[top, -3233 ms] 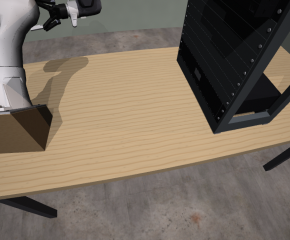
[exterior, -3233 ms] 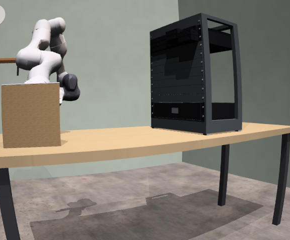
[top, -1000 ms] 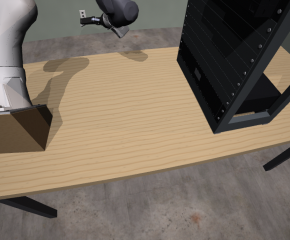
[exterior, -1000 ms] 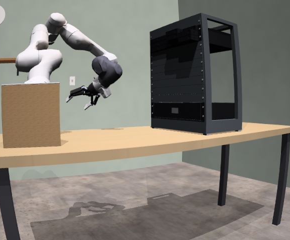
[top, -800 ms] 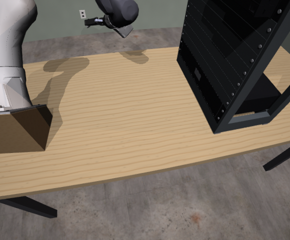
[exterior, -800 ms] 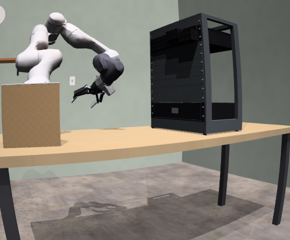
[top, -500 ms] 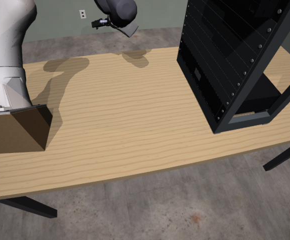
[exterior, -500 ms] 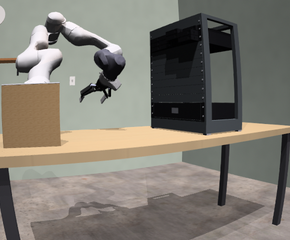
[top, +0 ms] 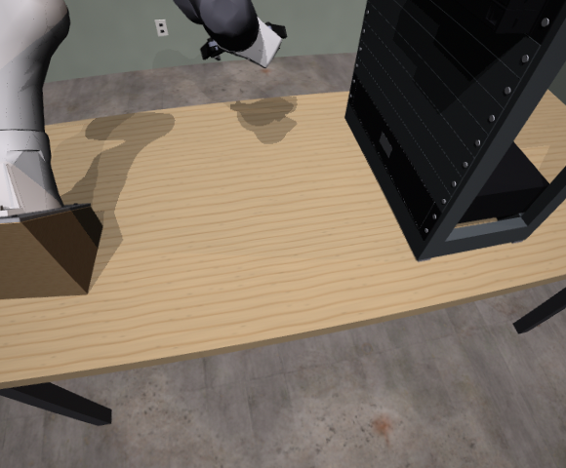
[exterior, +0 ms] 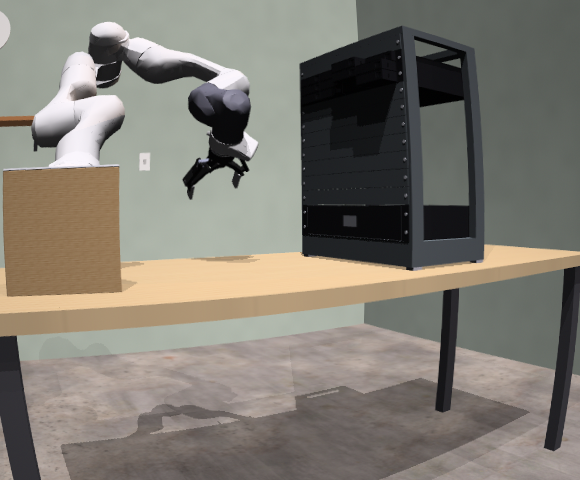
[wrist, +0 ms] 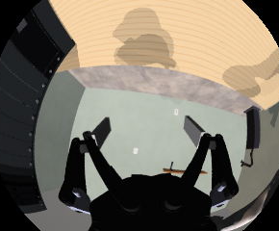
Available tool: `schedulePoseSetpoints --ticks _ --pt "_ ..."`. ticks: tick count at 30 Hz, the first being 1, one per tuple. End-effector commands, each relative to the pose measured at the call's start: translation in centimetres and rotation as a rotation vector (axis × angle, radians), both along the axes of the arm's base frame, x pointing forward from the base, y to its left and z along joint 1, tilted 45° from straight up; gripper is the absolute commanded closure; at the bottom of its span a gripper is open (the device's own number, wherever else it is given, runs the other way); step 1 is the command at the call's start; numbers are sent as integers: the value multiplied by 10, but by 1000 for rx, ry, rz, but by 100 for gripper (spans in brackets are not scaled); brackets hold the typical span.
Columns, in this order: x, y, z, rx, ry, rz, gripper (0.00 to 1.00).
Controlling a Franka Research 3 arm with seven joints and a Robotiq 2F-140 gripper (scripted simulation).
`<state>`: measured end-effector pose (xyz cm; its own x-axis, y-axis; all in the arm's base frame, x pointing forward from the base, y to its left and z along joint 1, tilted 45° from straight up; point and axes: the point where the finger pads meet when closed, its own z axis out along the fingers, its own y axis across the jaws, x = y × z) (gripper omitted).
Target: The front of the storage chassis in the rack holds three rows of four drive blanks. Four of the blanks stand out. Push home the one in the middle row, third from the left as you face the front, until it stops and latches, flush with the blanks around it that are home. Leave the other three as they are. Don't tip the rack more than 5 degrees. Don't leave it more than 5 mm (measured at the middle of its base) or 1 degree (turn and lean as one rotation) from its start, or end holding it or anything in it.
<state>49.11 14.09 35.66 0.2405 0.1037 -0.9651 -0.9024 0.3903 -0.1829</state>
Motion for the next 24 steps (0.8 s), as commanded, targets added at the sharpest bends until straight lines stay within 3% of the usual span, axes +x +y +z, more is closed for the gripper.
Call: schedulePoseSetpoints --ticks 1,3,5,11,24 --pt "14 -22 -7 -39 -84 -96 0" --pt "21 -43 -11 -53 -99 -162 0" --pt "21 -43 -11 -53 -99 -162 0" --pt "36 -96 -21 -93 -133 -322 0" --pt "45 -180 -35 -170 -176 -557 0"
